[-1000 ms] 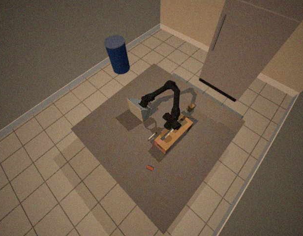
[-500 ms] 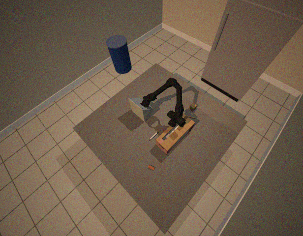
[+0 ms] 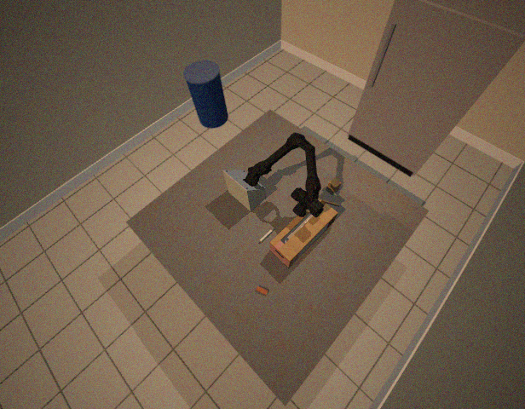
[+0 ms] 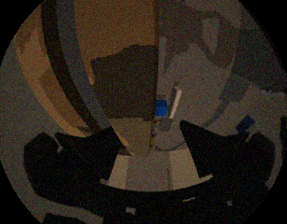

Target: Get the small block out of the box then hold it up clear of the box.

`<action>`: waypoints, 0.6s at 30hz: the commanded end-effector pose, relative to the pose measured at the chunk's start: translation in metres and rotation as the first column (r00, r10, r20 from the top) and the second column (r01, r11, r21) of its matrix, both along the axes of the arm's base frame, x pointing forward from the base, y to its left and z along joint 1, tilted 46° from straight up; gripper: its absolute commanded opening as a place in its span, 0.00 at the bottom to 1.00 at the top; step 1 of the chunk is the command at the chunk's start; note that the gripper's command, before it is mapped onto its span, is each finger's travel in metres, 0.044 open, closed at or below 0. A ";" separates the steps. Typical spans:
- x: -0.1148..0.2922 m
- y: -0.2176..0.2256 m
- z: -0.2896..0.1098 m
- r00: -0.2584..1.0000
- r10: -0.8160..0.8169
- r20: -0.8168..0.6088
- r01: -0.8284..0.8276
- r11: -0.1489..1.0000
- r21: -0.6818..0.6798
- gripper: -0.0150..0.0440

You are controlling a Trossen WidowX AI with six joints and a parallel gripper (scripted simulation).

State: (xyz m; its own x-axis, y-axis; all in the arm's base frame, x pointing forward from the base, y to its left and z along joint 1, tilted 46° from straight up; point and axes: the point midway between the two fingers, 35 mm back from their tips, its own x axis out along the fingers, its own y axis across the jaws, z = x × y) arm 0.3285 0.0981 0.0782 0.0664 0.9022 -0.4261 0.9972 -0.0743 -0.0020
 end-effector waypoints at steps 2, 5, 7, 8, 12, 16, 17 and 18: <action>0.002 -0.032 0.029 1.000 -0.006 0.022 0.006 1.000 -0.009 0.93; 0.001 -0.038 0.035 1.000 -0.005 0.023 0.005 1.000 -0.008 0.93; 0.001 -0.038 0.035 1.000 -0.005 0.023 0.005 1.000 -0.008 0.93; 0.001 -0.038 0.035 1.000 -0.005 0.023 0.005 1.000 -0.008 0.93; 0.001 -0.034 0.033 0.981 0.064 0.183 -0.057 0.997 -0.045 0.80; -0.002 -0.031 0.039 0.779 0.299 0.551 -0.214 0.953 -0.215 0.74; -0.003 -0.030 0.040 0.698 0.358 0.621 -0.242 0.933 -0.266 0.74; -0.004 -0.029 0.041 0.607 0.414 0.678 -0.263 0.910 -0.320 0.74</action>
State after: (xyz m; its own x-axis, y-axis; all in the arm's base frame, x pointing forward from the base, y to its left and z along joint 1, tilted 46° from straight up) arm 0.3300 0.0640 0.1166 0.1099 0.8741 -0.4731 0.9001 0.1144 0.4205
